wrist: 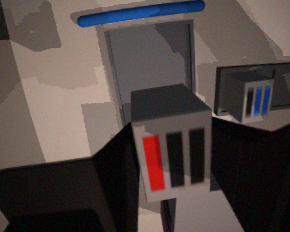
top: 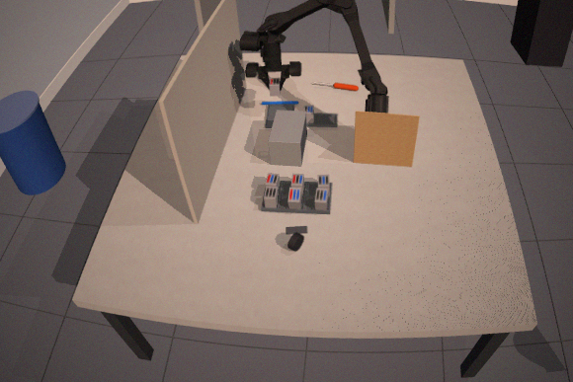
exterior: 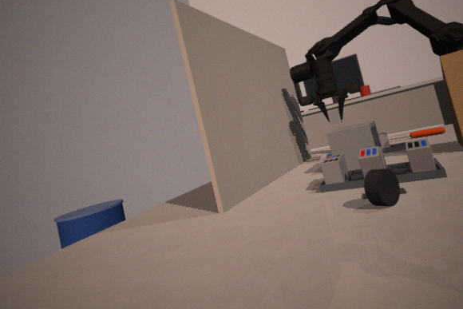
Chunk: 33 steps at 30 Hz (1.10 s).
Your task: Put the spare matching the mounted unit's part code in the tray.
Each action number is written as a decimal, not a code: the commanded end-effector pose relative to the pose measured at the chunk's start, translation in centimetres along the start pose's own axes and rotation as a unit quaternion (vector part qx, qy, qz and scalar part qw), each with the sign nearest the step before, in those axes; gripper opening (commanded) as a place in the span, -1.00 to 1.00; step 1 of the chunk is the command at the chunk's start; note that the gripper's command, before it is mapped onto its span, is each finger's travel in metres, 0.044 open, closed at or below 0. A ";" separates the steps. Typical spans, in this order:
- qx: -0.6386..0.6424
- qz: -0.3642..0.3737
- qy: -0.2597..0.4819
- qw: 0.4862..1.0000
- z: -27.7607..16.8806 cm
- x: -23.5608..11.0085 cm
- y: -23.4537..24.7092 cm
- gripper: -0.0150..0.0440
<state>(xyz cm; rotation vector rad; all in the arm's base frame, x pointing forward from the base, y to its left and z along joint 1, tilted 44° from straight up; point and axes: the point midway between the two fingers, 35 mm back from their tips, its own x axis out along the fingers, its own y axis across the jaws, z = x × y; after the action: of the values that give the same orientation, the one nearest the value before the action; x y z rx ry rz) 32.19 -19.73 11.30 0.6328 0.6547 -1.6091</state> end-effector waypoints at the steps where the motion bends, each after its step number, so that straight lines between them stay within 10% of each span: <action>1: -0.004 -0.002 0.003 1.000 -0.2 0.6 -0.1 -0.49; 33: -0.004 -0.002 0.002 1.000 -0.2 4.1 -0.1 -0.49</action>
<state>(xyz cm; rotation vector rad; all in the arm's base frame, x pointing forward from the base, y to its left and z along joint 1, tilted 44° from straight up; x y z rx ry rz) 31.80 -22.23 8.77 0.6312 0.6531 -1.6101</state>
